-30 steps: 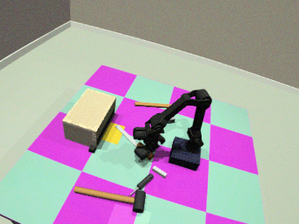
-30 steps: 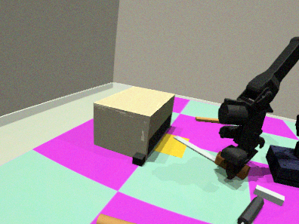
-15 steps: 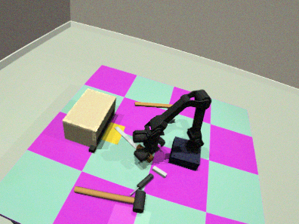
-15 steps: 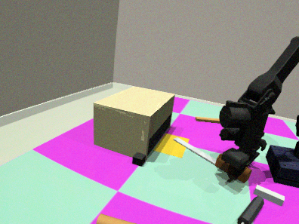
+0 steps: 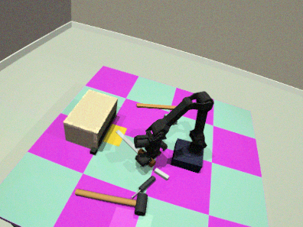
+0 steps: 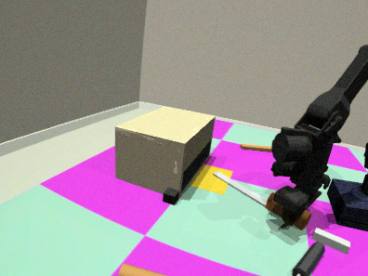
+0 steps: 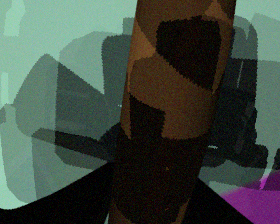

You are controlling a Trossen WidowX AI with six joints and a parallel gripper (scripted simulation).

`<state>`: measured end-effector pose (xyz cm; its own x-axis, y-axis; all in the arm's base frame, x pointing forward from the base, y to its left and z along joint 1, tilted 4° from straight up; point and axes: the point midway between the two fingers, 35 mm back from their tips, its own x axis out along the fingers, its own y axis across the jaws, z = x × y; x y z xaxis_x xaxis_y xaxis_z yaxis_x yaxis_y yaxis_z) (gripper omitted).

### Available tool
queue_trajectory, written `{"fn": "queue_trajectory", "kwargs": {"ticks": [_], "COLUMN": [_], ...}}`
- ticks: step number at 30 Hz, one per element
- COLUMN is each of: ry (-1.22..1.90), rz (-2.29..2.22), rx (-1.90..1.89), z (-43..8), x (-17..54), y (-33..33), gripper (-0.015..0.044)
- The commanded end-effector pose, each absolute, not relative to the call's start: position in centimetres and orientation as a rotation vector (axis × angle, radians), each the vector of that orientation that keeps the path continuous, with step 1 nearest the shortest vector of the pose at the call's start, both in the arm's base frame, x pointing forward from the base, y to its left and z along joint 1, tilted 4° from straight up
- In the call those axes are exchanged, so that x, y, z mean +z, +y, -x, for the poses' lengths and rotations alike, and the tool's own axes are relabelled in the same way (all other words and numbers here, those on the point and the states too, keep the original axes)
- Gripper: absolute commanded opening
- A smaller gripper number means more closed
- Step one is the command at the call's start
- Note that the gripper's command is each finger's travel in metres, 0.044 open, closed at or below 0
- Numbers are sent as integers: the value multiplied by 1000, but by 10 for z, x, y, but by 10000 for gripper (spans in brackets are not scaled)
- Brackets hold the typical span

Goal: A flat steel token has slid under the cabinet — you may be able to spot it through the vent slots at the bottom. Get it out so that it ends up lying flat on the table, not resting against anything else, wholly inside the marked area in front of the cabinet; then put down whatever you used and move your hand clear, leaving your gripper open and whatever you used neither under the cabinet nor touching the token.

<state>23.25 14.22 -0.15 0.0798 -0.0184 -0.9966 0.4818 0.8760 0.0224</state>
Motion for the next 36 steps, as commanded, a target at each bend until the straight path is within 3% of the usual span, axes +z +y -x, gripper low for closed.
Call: {"fn": "queue_trajectory", "kwargs": {"ticks": [1,36], "ry": [1450,1451], "rz": [-397,-399], "rx": [-383,-381], "z": [-233,-226], "x": [0,-1], "y": [149,192], "gripper": [0,0]}}
